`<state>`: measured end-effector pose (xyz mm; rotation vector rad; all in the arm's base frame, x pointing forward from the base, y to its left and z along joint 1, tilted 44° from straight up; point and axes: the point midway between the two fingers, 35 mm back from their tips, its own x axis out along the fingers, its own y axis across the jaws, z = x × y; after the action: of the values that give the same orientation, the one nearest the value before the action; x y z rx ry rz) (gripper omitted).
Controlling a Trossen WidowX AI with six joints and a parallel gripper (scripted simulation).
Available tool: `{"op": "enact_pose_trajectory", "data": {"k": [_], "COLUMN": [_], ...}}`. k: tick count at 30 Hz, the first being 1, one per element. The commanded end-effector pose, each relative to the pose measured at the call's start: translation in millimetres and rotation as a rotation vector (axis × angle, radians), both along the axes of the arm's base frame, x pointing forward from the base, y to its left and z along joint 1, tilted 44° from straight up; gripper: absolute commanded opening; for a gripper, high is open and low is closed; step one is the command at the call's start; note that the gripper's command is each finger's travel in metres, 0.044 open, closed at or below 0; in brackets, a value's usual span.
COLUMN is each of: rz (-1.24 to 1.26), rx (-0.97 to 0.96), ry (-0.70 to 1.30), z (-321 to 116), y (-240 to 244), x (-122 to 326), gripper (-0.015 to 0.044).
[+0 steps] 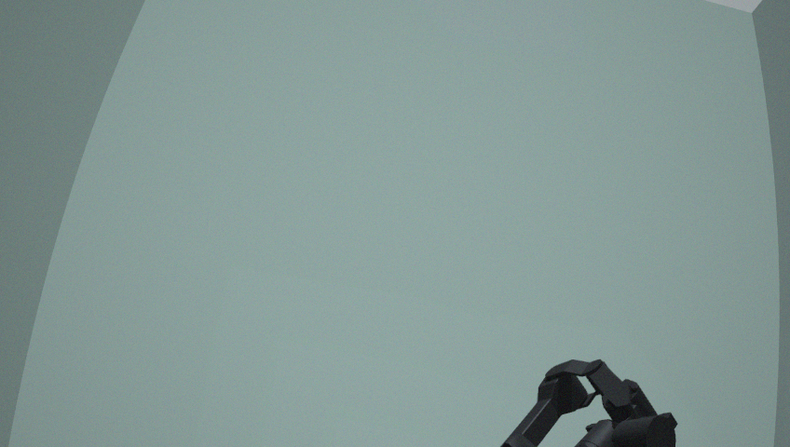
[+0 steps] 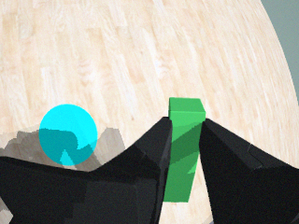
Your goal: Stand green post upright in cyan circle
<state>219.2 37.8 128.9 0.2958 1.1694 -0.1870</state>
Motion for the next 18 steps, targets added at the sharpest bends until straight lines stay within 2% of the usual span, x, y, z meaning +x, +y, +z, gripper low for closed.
{"op": "enact_pose_trajectory", "data": {"k": [1,18], "rz": [-0.014,-0.053], "rx": [-0.01,-0.034], "ry": [-0.024,-0.118], "z": [-0.9,1.6], "y": [-0.7,-0.2], "x": [-0.7,0.6], "gripper": [0.0023,0.0023]}}
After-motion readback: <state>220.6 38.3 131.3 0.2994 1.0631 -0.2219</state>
